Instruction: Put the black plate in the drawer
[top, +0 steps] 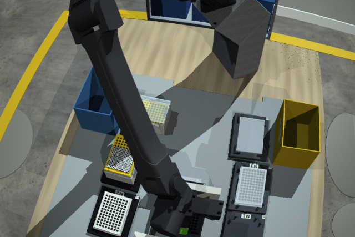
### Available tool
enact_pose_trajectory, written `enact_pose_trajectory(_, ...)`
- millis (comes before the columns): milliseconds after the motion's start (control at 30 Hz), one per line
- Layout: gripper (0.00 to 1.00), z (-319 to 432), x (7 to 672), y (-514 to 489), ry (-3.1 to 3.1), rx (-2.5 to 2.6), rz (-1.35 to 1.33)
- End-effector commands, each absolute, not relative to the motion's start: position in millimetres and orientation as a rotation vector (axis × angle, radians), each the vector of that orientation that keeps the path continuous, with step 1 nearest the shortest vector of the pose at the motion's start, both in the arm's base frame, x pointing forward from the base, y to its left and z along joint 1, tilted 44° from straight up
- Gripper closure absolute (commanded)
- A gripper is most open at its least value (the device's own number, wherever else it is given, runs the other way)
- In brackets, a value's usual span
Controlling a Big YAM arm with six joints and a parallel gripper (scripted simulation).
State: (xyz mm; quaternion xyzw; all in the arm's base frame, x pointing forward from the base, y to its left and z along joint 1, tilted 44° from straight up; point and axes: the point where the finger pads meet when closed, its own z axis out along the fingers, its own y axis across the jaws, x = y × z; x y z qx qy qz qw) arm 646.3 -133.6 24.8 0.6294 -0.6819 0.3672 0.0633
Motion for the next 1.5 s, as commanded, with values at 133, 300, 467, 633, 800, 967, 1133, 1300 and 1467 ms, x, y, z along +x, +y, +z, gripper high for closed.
enact_pose_trajectory(133, 1.00, 33, 659, -136, -2.058, 1.912, 1.144)
enact_pose_trajectory(300, 1.00, 21, 654, -129, -2.040, 1.929, 1.116)
enact_pose_trajectory(467, 1.00, 26, 656, -136, -2.051, 1.917, 1.130)
enact_pose_trajectory(633, 1.00, 24, 659, -138, -2.052, 1.914, 1.133)
enact_pose_trajectory(800, 1.00, 24, 659, -139, -2.054, 1.912, 1.133)
enact_pose_trajectory(967, 1.00, 24, 659, -139, -2.054, 1.911, 1.133)
enact_pose_trajectory(1133, 1.00, 23, 658, -140, -2.055, 1.911, 1.132)
enact_pose_trajectory(1300, 1.00, 23, 658, -140, -2.055, 1.910, 1.131)
enact_pose_trajectory(1467, 1.00, 23, 658, -140, -2.055, 1.910, 1.131)
